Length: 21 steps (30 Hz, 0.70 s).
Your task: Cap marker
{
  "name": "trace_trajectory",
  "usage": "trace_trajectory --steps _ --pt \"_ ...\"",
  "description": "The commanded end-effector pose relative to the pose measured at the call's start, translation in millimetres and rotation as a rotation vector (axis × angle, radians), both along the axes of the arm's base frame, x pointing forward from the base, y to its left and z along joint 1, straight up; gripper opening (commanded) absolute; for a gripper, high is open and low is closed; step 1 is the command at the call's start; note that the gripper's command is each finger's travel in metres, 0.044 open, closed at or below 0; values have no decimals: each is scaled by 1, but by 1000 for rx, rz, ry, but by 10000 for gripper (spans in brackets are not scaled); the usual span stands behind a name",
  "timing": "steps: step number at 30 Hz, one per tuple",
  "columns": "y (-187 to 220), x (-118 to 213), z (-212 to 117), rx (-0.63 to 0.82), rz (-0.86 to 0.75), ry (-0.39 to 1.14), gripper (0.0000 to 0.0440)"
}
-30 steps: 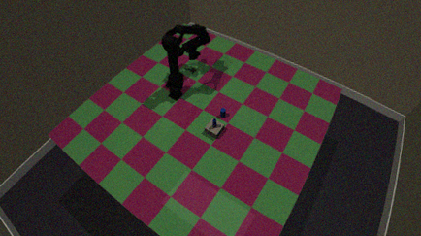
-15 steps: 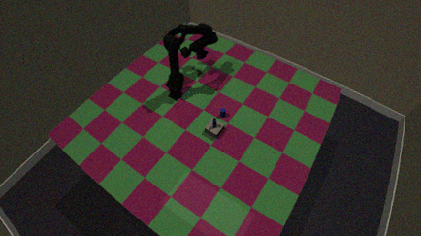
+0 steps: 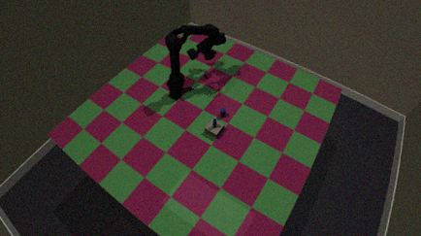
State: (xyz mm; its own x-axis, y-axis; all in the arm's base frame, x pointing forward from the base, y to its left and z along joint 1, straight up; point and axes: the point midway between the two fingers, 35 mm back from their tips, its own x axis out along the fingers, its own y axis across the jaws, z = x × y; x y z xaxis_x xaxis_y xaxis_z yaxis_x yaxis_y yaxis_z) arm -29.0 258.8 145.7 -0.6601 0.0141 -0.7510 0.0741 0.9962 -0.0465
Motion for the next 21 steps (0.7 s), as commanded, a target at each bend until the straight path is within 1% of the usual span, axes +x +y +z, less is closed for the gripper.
trace_trajectory --steps 1,21 --pt "3 11 0 17 -8 -21 321" --pt "11 86 1 106 -91 -137 331"
